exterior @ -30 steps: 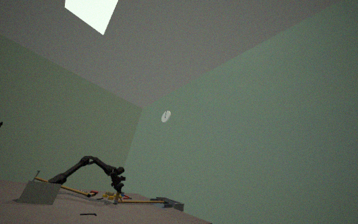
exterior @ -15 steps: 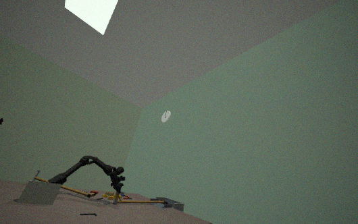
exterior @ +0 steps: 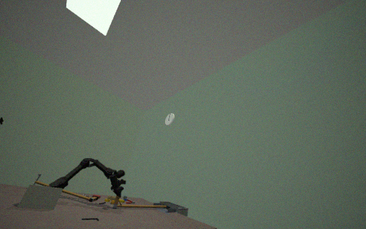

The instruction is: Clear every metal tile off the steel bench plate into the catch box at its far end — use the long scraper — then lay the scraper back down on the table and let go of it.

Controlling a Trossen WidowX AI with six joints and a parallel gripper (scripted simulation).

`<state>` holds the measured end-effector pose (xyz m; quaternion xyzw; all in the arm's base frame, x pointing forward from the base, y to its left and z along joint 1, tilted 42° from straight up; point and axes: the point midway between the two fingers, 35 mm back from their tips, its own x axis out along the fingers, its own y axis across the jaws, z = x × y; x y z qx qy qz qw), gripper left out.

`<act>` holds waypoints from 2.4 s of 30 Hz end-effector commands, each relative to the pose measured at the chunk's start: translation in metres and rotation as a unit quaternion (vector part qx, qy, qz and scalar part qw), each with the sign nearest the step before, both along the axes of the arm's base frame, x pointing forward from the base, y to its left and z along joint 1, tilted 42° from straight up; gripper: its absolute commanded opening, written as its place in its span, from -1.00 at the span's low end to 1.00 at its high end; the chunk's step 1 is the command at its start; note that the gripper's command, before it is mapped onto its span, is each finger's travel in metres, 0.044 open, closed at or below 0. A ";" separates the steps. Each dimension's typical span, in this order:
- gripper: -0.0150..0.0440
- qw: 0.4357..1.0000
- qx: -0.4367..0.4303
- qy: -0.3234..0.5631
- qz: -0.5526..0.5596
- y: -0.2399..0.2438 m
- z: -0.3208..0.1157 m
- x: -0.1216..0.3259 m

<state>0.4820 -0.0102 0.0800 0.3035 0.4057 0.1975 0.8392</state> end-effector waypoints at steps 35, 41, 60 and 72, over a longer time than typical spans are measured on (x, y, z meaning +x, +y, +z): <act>-0.49 1.000 -0.003 -0.007 -0.004 -0.017 0.008 -0.061; -0.49 1.000 -0.003 -0.007 -0.004 -0.018 0.007 -0.071; -0.49 1.000 -0.002 -0.007 -0.005 -0.020 0.005 -0.102; -0.49 1.000 -0.002 -0.008 -0.006 -0.019 0.003 -0.122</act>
